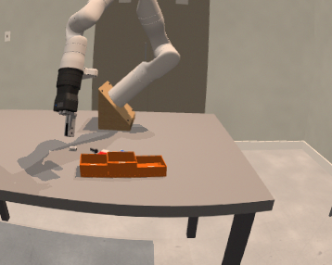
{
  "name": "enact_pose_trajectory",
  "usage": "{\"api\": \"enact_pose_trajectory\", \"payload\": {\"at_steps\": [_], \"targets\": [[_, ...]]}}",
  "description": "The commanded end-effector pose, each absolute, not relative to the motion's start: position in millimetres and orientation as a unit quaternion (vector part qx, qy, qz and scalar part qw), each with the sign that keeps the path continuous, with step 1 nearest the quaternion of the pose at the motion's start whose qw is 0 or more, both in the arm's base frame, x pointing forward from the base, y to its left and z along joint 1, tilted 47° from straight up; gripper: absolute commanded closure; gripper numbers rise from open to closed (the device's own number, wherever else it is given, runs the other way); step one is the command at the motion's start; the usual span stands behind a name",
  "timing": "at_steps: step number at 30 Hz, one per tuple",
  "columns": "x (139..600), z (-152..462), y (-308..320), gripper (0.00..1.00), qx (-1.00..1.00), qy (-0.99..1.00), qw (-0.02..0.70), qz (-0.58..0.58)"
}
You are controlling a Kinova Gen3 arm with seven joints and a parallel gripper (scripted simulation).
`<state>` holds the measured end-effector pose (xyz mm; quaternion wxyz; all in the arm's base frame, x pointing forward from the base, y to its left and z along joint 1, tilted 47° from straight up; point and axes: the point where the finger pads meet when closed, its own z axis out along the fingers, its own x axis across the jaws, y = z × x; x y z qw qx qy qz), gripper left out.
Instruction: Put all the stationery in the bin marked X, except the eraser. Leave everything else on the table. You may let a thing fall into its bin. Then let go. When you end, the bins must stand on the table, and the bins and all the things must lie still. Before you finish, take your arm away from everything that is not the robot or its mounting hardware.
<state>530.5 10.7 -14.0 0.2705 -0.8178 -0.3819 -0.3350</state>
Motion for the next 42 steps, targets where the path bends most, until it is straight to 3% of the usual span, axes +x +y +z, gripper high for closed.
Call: {"api": "enact_pose_trajectory", "payload": {"at_steps": [1, 30, 42], "targets": [[516.8, -1.2, 5.6, 0.69, -0.797, -0.433, 0.262, -0.330], [361.3, 95.3, -21.0, 0.69, -0.576, -0.713, 0.290, -0.275], [364.6, 94.8, -20.3, 0.69, -0.582, -0.708, 0.290, -0.276]]}}
